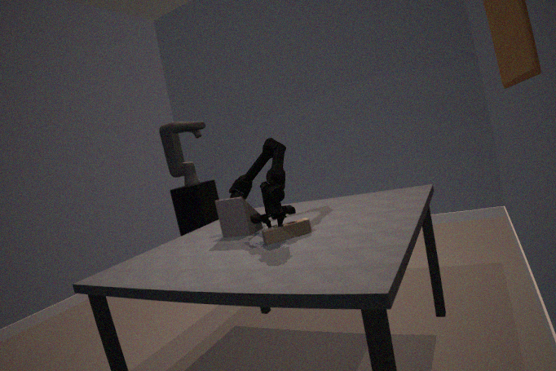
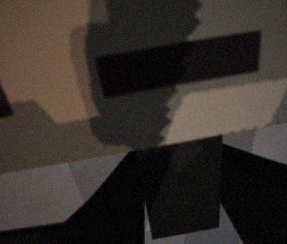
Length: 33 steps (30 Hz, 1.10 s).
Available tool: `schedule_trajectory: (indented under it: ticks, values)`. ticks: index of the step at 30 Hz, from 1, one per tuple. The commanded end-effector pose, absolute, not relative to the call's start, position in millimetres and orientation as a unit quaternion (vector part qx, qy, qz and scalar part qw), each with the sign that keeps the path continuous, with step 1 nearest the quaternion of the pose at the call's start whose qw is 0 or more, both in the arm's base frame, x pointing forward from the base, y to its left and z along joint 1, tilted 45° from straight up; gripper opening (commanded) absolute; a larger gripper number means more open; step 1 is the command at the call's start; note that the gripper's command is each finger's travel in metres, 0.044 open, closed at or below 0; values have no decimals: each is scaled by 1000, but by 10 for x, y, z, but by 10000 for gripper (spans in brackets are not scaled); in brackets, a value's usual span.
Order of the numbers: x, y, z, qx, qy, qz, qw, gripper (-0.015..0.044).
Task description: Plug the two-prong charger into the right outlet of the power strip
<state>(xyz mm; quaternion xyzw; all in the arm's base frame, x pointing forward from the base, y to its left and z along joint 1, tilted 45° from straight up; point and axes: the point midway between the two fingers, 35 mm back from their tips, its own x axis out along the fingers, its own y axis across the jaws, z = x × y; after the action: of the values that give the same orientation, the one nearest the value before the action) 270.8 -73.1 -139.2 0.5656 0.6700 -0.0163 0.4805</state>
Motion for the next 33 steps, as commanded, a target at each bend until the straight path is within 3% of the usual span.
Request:
schedule_trajectory:
  ticks: [1,33]
  values:
    - [2774,-810,-1433,560,666,-19,492,0]
    - [2802,-839,-1449,560,666,-19,493,0]
